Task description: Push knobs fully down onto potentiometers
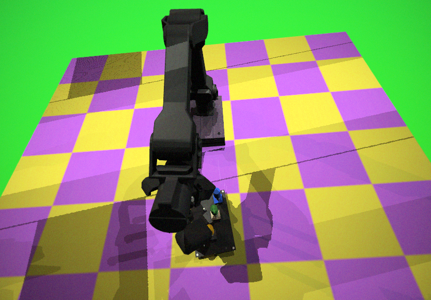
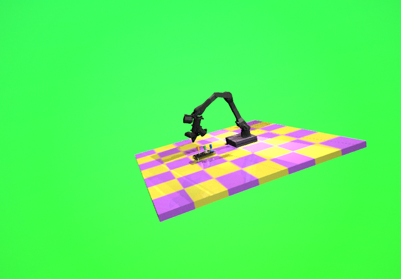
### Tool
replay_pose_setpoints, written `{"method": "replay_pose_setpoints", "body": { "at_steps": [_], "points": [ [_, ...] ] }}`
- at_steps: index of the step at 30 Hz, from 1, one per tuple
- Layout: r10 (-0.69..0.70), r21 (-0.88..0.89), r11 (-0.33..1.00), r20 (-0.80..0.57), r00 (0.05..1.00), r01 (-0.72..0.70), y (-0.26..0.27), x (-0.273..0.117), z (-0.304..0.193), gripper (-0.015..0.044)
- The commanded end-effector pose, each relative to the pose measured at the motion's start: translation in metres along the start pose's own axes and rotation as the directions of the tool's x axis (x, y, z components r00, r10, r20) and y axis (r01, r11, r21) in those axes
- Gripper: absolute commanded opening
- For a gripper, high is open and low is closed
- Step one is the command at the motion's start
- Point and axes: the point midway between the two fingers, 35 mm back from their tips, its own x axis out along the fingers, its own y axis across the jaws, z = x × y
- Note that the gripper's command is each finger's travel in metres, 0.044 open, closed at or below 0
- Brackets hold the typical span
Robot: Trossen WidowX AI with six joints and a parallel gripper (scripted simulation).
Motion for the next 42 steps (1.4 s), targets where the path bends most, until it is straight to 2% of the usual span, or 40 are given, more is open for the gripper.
{"method": "replay_pose_setpoints", "body": {
  "at_steps": [1,11,22,29,33,42],
  "points": [
    [-0.002,-0.138,0.990,0.074,0.997,0.012,-0.006,-0.008,0.013,0.0000],
    [0.021,-0.416,0.906,0.234,0.972,0.080,-0.014,-0.029,0.044,0.0000],
    [0.064,-0.641,0.732,0.399,0.915,0.229,-0.017,-0.059,0.078,0.0000],
    [0.067,-0.651,0.720,0.409,0.910,0.239,-0.017,-0.061,0.080,0.0000],
    [0.067,-0.651,0.720,0.409,0.910,0.239,-0.016,-0.044,0.087,0.0000],
    [0.067,-0.651,0.720,0.409,0.910,0.239,-0.016,-0.040,0.089,0.0000]
  ]
}}
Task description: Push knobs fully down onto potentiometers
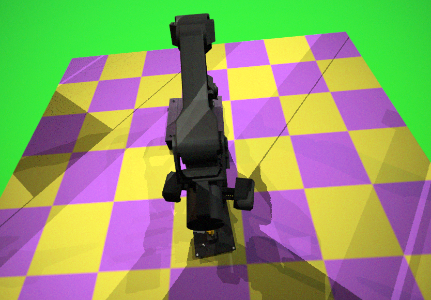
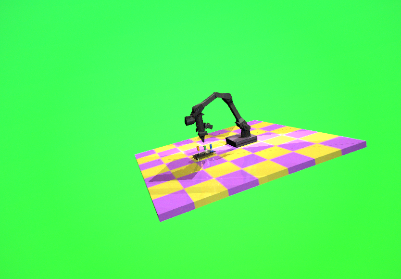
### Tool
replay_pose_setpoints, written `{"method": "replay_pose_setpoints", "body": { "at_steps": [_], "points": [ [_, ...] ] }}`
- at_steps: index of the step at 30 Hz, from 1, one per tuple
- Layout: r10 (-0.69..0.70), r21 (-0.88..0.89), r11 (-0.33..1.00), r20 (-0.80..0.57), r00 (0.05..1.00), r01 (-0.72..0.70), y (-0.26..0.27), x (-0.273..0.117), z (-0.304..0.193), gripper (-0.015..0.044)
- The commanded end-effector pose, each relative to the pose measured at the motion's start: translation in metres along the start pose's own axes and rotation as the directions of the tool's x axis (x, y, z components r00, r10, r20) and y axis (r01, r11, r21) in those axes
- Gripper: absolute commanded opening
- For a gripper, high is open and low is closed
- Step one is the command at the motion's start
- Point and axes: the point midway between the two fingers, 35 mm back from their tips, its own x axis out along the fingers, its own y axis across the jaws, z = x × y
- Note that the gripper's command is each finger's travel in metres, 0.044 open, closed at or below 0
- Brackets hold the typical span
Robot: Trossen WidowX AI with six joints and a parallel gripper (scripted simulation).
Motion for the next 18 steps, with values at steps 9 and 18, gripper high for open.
{"method": "replay_pose_setpoints", "body": {
  "at_steps": [9,18],
  "points": [
    [-0.006,-0.005,1.000,0.000,1.000,0.006,-0.001,0.017,0.000,0.0000],
    [-0.006,-0.005,1.000,0.000,1.000,0.006,-0.001,0.020,0.000,0.0000]
  ]
}}
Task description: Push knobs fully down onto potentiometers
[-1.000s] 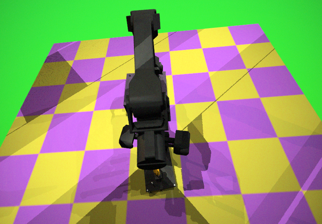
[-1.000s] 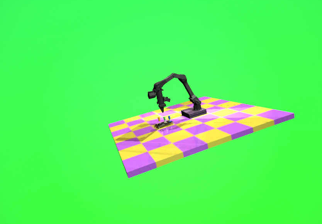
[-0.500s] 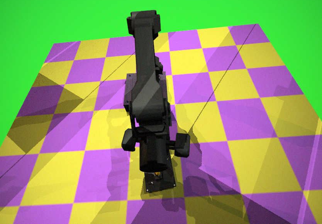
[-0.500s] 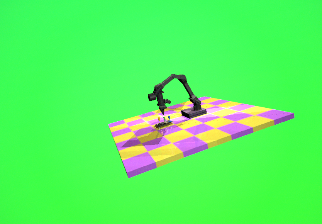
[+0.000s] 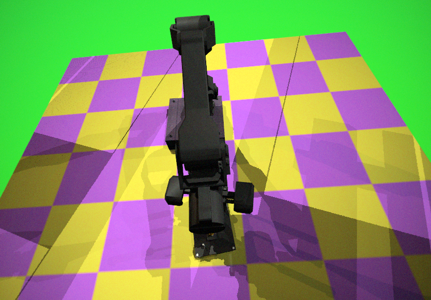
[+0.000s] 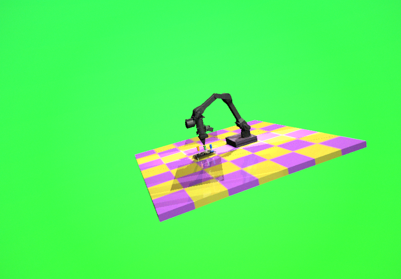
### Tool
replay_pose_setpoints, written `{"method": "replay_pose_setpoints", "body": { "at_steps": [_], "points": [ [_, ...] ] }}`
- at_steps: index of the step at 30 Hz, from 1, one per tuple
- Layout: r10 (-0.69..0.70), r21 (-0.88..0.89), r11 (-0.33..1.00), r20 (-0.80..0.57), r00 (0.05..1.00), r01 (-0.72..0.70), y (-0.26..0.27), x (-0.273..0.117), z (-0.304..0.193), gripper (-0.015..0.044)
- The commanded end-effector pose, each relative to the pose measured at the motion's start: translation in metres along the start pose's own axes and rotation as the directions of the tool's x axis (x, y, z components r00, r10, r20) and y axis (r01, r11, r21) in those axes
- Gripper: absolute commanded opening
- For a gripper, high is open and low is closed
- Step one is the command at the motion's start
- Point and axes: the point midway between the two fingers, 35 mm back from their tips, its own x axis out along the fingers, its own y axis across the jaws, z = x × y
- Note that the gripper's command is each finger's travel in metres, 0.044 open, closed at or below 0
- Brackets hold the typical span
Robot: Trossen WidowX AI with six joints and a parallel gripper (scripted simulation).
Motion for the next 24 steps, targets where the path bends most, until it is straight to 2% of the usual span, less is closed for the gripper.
{"method": "replay_pose_setpoints", "body": {
  "at_steps": [1,24],
  "points": [
    [-0.006,-0.002,1.000,-0.001,1.000,0.006,-0.0011,0.0002,-0.0003,0.0000],
    [-0.006,-0.002,1.000,-0.001,1.000,0.006,-0.0011,0.0062,-0.0003,0.0000]
  ]
}}
